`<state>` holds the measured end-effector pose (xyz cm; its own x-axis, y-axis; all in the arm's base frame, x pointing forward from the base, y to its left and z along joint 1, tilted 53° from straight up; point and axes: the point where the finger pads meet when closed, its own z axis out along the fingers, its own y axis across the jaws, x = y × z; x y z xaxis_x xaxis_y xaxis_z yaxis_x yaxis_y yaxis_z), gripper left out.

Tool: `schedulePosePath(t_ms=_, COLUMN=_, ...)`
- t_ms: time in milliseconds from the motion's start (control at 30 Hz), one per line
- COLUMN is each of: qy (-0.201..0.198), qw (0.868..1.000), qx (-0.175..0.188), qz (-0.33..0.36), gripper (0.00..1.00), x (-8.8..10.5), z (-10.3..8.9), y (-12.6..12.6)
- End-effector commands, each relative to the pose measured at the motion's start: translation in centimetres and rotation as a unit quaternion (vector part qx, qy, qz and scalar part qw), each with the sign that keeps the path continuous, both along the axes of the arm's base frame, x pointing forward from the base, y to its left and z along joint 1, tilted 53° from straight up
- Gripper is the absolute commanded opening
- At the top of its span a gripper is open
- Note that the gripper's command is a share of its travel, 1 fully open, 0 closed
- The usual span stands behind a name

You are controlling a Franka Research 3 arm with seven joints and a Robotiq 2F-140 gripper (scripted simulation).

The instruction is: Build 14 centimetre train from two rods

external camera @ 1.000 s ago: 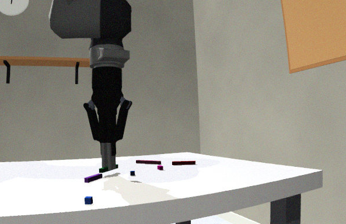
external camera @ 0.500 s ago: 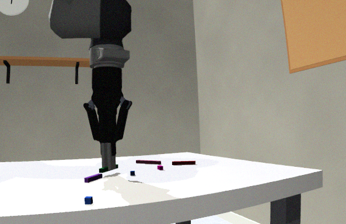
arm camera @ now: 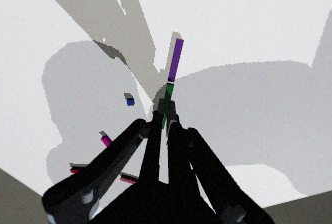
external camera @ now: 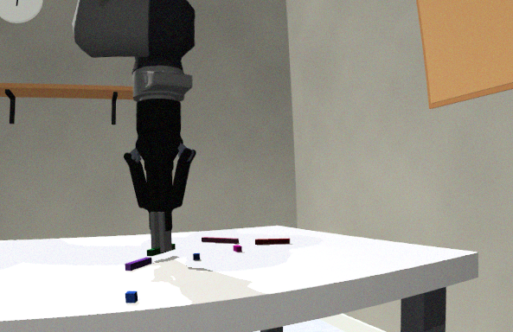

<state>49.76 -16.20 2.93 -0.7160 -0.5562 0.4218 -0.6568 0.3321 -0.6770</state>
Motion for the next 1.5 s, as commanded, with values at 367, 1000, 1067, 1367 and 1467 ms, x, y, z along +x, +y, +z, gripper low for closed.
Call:
schedulePosePath(t_ms=367, qy=-0.001, qw=1.0, qx=0.001, qz=0.001, gripper=0.12, x=0.1, z=-0.06, y=0.05)
schedulePosePath(t_ms=1000, qy=-0.001, qw=1.0, qx=0.001, qz=0.001, gripper=0.12, x=0.15, z=-0.19, y=-0.12)
schedulePosePath(t_ms=1067, qy=-0.001, qw=1.0, qx=0.001, qz=0.001, gripper=0.12, x=0.17, z=-0.23, y=-0.17)
schedulePosePath(t_ms=1367, qy=-0.001, qw=1.0, qx=0.001, qz=0.001, gripper=0.12, x=0.32, z=-0.62, y=-0.66)
schedulePosePath(t_ms=1467, qy=-0.001, qw=1.0, qx=0.001, qz=0.001, gripper=0.12, x=0.34, z=-0.67, y=-0.73)
